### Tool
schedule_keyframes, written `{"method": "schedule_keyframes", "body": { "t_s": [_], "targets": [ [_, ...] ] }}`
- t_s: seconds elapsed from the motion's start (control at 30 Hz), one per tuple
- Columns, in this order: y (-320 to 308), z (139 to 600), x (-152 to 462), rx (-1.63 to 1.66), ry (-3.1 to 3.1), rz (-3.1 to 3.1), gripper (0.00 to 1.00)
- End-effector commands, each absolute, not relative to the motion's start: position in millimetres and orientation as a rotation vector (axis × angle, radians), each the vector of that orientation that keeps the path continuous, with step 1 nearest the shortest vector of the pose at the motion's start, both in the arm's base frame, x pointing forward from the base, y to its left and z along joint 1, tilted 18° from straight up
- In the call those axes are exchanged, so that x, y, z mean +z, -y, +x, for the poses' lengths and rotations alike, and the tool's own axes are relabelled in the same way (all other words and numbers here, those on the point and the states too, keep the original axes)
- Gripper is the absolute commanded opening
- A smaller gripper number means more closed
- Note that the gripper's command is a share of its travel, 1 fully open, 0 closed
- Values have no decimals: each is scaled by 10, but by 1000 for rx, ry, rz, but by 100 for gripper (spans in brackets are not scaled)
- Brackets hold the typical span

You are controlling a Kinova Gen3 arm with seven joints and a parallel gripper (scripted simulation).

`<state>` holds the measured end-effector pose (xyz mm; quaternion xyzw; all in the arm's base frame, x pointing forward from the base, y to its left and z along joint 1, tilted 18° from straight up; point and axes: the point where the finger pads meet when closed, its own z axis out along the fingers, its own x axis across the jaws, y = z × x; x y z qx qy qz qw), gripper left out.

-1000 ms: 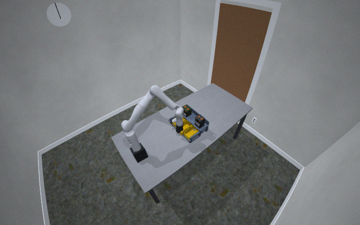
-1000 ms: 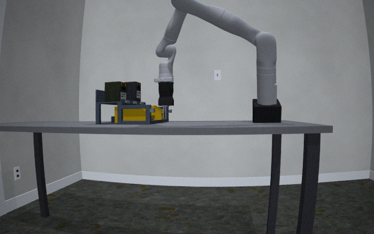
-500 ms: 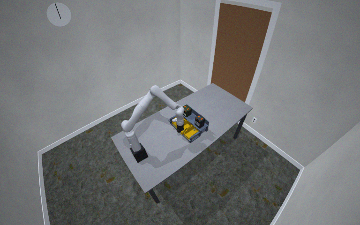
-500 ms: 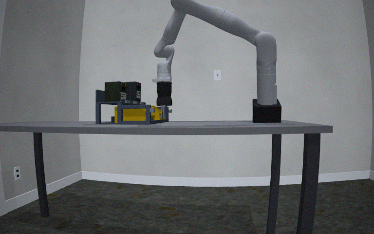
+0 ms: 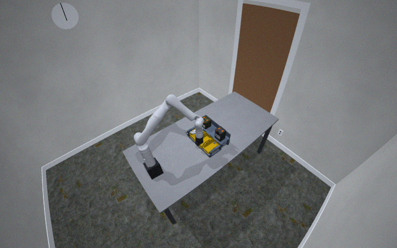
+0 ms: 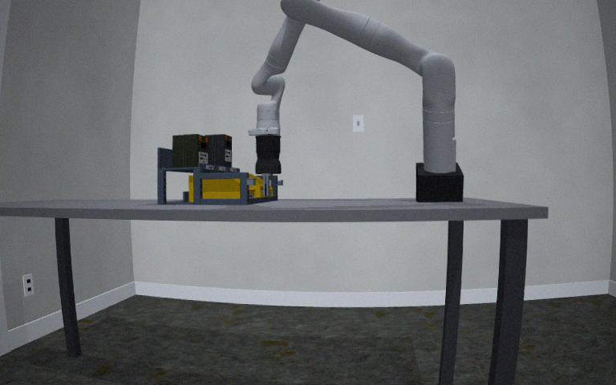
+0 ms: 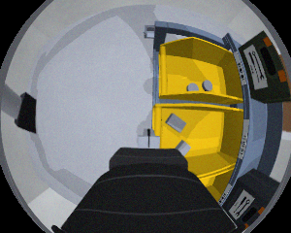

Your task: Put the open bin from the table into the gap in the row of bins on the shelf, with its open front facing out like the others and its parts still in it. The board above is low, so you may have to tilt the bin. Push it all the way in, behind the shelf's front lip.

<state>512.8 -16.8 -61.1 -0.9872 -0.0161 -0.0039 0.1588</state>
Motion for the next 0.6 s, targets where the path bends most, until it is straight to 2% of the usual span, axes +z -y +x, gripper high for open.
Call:
{"method": "schedule_keyframes", "body": {
  "t_s": [0.0,0.57],
  "targets": [
    [174,5154,-604,-16,47,-2823,0],
    [172,5208,-603,-16,47,-2823,0]
  ]
}}
